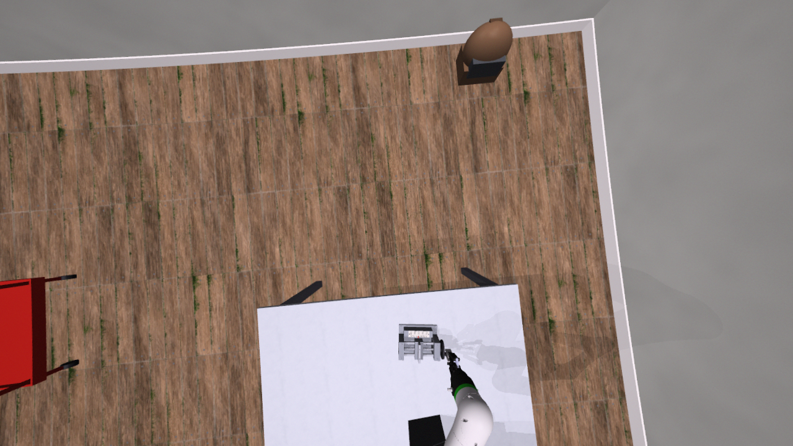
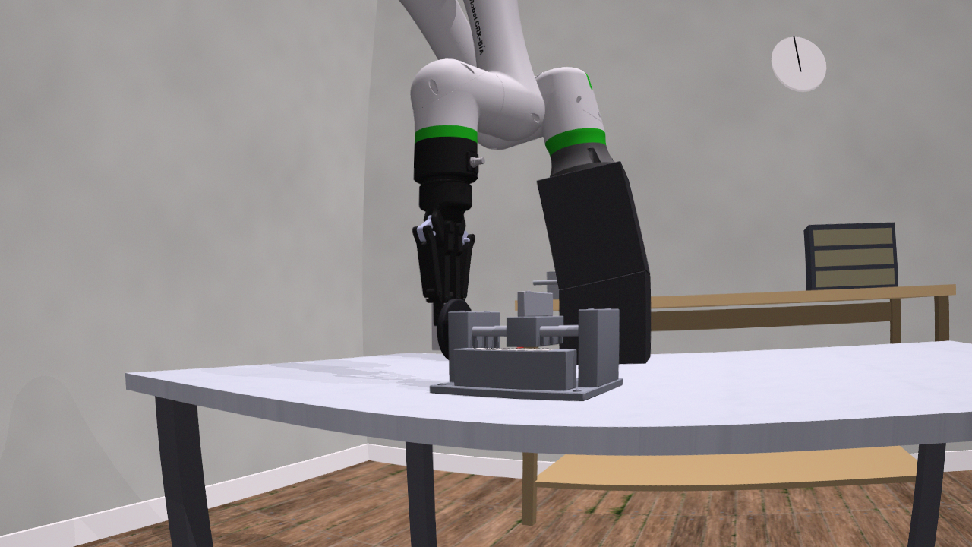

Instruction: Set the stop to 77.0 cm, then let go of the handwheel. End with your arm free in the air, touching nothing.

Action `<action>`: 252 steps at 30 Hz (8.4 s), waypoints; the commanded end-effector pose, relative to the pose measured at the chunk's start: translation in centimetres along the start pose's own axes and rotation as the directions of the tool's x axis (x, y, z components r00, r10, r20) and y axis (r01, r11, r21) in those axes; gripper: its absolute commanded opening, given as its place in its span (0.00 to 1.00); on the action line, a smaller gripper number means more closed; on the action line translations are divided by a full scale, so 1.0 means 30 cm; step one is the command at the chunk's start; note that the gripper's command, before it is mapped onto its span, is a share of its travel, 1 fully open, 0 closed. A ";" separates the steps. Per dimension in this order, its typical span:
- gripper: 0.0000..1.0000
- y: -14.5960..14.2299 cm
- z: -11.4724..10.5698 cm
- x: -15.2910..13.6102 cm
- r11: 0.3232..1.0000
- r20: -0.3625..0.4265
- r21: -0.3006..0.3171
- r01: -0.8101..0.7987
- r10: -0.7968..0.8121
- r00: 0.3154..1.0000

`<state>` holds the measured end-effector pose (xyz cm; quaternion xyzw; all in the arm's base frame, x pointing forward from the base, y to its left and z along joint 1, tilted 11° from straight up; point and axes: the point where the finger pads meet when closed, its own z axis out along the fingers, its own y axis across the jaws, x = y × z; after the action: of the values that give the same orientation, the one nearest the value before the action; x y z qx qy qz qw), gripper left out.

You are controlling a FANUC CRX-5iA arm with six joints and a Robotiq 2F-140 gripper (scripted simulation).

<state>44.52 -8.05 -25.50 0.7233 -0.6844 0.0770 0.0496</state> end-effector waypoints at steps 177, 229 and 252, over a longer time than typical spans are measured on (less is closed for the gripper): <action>0.04 -0.188 -0.046 0.000 1.000 -0.001 0.002 0.000 0.000 1.000; 0.04 -0.064 0.058 0.000 1.000 -0.001 0.002 0.000 0.000 1.000; 0.04 0.006 -0.038 0.001 1.000 -0.001 0.002 0.000 0.000 1.000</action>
<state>44.26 -7.90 -24.57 0.7233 -0.6843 0.0791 0.0483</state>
